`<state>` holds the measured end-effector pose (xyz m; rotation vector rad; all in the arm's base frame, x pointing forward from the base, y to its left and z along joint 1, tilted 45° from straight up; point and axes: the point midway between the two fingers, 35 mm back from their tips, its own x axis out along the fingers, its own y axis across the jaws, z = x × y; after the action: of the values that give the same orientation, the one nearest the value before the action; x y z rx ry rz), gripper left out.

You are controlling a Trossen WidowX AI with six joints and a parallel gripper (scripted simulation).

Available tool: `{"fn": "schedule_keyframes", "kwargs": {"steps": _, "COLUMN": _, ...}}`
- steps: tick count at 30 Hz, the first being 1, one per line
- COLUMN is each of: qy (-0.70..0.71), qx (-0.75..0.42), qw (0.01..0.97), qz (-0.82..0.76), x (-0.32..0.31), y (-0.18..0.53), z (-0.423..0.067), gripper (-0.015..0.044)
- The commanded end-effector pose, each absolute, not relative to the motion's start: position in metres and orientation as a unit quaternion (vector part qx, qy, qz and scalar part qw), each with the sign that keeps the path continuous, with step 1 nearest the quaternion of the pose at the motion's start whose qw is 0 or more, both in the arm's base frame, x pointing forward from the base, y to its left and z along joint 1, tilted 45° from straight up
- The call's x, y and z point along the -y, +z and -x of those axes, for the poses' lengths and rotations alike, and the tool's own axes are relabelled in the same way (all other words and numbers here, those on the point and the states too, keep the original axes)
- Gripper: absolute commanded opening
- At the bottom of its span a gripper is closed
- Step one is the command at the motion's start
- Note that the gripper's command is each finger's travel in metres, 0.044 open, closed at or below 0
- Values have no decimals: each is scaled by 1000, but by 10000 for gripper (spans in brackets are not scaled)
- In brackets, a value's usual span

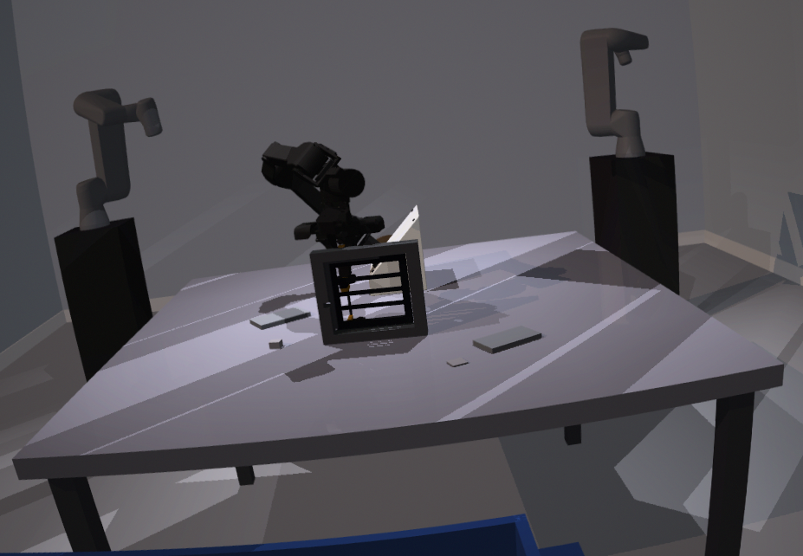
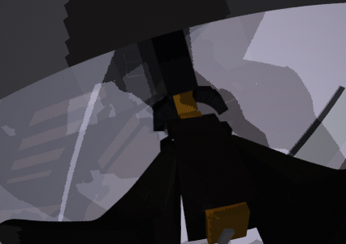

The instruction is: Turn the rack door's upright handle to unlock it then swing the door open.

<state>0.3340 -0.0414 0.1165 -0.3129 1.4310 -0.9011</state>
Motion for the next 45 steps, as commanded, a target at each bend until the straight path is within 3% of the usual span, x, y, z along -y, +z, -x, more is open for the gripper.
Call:
{"fn": "schedule_keyframes", "kwargs": {"steps": 1, "qy": -449, "qx": -597, "qw": 660, "qz": 85, "x": 42, "y": 116, "z": -334, "gripper": 19}}
{"fn": "schedule_keyframes", "kwargs": {"steps": 17, "qy": -643, "qx": -379, "qw": 642, "qz": -175, "x": 42, "y": 115, "z": -334, "gripper": 19}}
{"fn": "schedule_keyframes", "kwargs": {"steps": 33, "qy": -739, "qx": -106, "qw": 527, "qz": -406, "x": 42, "y": 116, "z": -334, "gripper": 19}}
{"fn": "schedule_keyframes", "kwargs": {"steps": 43, "qy": -741, "qx": -94, "qw": 521, "qz": -414, "x": 42, "y": 116, "z": -334, "gripper": 19}}
{"fn": "schedule_keyframes", "kwargs": {"steps": 45, "qy": -741, "qx": -94, "qw": 521, "qz": -414, "x": 42, "y": 116, "z": -334, "gripper": 71}}
